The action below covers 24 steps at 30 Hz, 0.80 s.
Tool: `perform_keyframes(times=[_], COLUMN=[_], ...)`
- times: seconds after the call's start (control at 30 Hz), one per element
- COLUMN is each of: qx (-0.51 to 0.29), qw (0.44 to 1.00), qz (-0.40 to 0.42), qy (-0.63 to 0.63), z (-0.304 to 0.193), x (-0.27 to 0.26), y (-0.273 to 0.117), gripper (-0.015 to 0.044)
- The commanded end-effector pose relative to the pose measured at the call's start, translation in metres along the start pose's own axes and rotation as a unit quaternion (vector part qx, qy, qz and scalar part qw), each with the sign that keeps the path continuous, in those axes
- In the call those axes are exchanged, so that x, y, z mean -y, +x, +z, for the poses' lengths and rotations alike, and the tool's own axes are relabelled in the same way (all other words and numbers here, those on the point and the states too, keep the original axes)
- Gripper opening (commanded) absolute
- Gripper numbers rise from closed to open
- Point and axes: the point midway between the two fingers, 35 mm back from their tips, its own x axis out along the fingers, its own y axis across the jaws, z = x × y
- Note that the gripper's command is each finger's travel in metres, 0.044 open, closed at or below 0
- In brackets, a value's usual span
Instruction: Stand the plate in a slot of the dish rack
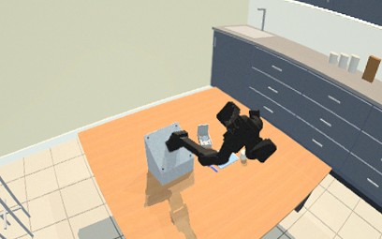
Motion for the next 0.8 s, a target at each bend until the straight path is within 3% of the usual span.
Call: perform_keyframes(times=[0.0, 0.37, 0.77], qx=[-0.053, -0.191, -0.348], qw=[0.997, 0.971, 0.913], qz=[0.022, 0.067, 0.100], qy=[0.046, 0.129, 0.186], z=[-0.028, -0.090, -0.148], x=[-0.033, -0.104, -0.170], y=[-0.006, -0.040, -0.108], gripper=[0.0400, 0.0400, 0.0400])
